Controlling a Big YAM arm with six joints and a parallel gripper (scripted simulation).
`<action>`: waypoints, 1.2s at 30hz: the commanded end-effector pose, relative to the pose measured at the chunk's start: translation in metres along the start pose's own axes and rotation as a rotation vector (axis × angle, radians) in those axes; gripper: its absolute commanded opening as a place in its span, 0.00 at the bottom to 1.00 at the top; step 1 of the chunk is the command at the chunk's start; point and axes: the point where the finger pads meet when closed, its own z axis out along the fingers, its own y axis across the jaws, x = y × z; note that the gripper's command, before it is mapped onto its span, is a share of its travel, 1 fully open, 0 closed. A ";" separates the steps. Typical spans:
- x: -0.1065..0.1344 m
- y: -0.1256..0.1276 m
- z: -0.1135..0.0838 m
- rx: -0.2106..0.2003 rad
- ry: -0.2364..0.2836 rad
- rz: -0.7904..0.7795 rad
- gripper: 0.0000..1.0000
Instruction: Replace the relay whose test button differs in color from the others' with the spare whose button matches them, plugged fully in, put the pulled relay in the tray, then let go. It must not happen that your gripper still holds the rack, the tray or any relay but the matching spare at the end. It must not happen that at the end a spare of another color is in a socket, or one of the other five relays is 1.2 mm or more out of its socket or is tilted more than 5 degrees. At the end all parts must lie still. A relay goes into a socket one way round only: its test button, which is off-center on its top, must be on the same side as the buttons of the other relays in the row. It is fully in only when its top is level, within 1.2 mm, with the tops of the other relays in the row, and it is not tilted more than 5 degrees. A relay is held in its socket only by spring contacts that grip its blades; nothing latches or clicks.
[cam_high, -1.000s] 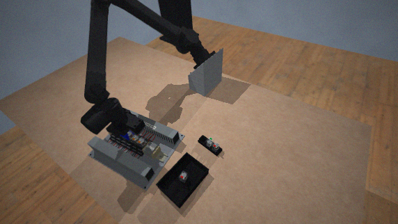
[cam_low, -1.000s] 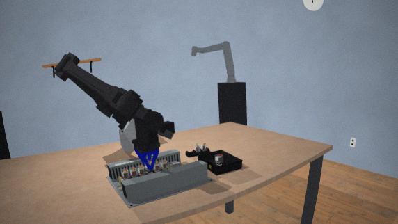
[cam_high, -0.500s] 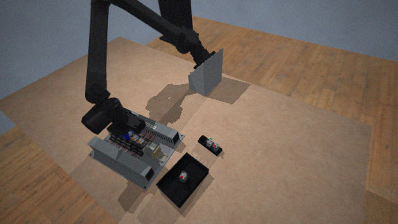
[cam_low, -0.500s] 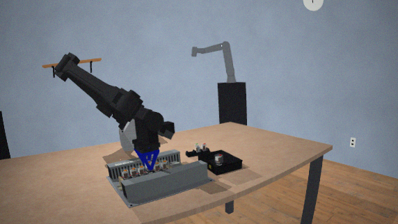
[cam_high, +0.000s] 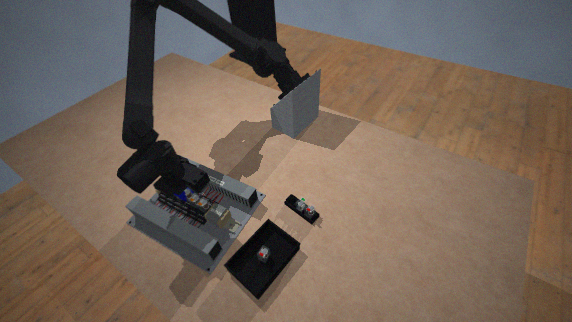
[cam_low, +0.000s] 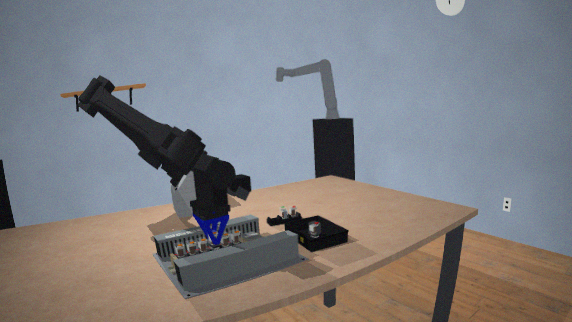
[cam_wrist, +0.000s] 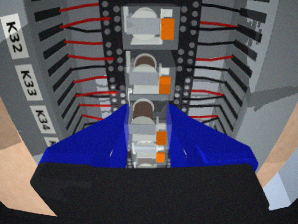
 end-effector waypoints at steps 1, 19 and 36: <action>-0.003 -0.009 -0.008 0.029 0.004 0.009 0.00; -0.001 -0.014 -0.012 0.034 0.004 0.012 0.00; -0.001 -0.018 -0.016 0.035 0.004 0.011 0.00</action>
